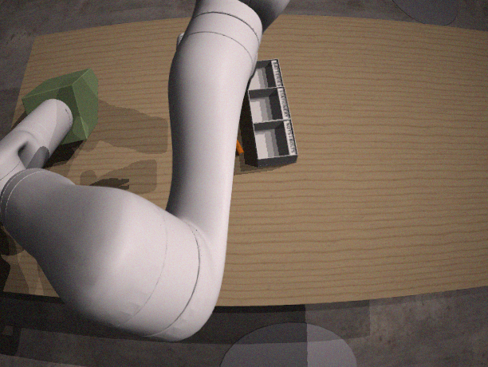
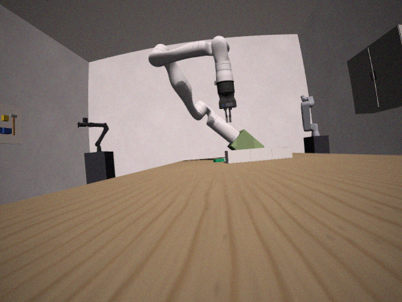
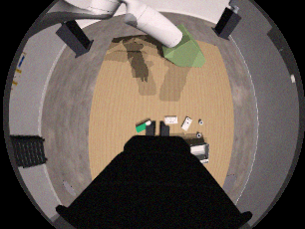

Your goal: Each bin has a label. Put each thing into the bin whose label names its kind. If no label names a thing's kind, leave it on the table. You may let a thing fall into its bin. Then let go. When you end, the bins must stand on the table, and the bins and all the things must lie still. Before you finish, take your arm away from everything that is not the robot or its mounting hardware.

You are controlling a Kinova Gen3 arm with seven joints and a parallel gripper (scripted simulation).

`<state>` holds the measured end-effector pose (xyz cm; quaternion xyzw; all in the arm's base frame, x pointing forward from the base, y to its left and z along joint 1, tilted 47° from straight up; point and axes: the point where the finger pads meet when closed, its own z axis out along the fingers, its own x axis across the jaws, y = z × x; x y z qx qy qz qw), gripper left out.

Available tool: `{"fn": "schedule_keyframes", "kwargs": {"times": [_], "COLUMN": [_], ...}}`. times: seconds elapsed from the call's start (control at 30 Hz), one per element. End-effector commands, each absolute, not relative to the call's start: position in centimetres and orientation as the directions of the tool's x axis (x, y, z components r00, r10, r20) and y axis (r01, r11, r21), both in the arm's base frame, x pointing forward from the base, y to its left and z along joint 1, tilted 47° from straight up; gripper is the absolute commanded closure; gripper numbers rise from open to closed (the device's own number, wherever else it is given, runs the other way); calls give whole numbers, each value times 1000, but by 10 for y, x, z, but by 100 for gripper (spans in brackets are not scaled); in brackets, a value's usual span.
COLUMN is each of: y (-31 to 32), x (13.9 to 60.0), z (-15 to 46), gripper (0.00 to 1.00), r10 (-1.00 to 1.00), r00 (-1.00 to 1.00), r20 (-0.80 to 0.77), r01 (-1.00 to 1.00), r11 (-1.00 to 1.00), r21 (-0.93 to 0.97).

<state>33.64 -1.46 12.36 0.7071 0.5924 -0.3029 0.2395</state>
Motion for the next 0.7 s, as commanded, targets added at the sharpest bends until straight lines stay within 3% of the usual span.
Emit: {"fn": "schedule_keyframes", "kwargs": {"times": [0.0,0.2,0.67], "y": [-1,34,40], "x": [338,353,355], "z": [120,111,110], "gripper": [69,69,69], "r10": [693,674,674], "r00": [87,149,149], "r20": [-716,-723,-723], "r01": [988,989,989], "r11": [-150,-94,-94], "r21": [-26,116,116]}}
